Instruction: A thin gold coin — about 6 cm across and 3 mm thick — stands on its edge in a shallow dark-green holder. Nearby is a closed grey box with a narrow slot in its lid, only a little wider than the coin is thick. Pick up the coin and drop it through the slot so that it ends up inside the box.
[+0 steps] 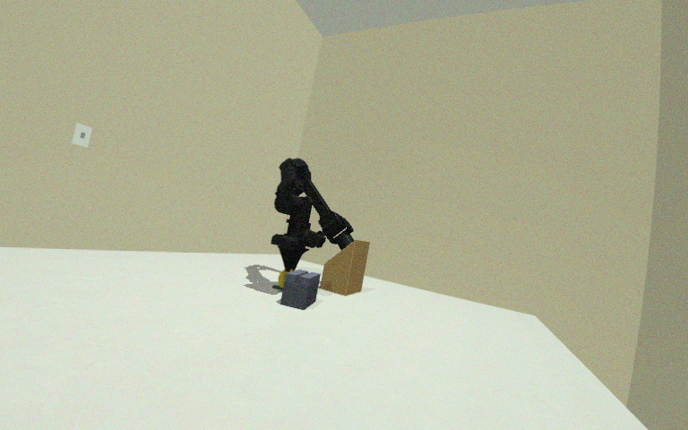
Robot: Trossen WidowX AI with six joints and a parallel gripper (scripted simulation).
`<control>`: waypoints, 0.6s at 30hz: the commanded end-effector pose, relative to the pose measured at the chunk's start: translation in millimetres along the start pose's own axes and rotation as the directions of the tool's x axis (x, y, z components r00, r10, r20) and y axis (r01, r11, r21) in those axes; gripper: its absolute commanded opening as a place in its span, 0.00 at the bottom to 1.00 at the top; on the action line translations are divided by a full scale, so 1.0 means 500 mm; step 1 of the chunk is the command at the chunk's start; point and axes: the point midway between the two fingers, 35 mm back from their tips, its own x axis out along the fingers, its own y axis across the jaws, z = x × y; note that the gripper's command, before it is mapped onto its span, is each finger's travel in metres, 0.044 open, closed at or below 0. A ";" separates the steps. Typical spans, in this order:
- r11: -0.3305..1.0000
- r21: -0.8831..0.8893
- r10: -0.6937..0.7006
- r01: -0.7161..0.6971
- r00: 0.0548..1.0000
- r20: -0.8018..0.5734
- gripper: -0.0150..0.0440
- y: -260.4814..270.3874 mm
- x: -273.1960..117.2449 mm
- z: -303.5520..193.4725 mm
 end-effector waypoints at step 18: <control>1.000 -0.010 0.008 -0.009 1.000 -0.008 0.53 0.007 0.071 -0.002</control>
